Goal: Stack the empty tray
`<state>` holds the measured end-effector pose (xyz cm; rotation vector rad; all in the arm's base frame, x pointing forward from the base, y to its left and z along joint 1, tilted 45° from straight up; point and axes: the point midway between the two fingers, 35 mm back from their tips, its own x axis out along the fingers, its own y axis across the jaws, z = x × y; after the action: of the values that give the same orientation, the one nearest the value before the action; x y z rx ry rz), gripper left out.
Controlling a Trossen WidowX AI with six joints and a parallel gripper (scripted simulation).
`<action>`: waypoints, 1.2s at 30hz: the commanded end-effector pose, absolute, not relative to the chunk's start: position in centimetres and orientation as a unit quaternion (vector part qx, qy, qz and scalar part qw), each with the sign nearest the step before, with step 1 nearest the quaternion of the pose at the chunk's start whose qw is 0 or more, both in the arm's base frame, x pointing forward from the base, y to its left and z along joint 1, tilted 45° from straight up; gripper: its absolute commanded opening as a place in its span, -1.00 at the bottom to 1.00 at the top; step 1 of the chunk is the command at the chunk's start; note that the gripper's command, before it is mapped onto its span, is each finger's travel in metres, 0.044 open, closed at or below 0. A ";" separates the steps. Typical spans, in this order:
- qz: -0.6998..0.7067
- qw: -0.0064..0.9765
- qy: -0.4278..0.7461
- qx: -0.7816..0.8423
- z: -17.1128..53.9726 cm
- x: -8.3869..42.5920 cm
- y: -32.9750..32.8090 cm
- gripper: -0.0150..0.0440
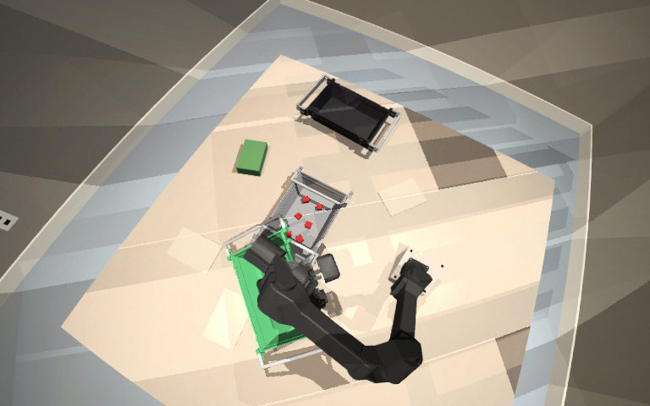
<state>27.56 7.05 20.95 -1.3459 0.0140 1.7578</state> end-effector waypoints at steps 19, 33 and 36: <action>0.691 0.538 0.100 -0.471 16.5 31.9 -1.5 -0.49; 0.678 0.591 0.149 -0.410 12.8 32.7 -7.1 -0.49; 0.674 0.603 0.158 -0.396 12.0 32.7 -8.3 -0.49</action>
<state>32.39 -6.08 12.26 -0.9334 0.3467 1.6150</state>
